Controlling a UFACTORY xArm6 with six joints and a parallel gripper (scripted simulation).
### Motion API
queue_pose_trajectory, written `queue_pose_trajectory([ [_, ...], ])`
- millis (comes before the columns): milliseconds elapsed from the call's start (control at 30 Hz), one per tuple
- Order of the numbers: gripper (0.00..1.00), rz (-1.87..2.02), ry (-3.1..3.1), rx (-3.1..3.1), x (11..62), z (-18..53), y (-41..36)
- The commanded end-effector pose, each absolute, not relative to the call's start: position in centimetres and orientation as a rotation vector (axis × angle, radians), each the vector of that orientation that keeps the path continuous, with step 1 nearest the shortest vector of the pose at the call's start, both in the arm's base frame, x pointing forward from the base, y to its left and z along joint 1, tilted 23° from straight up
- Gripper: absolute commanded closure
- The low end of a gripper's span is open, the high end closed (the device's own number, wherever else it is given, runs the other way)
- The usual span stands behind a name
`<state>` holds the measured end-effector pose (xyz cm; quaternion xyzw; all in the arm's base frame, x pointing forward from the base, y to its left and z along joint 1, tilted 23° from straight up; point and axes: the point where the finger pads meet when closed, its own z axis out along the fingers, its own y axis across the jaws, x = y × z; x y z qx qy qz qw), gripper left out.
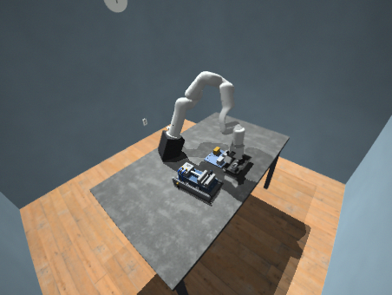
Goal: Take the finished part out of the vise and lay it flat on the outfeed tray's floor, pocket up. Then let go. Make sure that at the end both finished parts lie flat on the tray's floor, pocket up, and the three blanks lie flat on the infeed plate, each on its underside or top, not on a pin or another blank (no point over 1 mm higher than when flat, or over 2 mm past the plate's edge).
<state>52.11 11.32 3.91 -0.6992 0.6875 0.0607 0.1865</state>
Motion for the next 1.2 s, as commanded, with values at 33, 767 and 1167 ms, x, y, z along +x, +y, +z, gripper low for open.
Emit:
queue_pose_trajectory([
  [33,0.31,0.167,1.934,-1.967,51.7,6.6,10.3],
  [767,0.31,0.167,1.934,-1.967,50.2,14.6,7.4],
  [1167,1.0,0.167,1.934,-1.967,50.1,15.1,7.2],
])
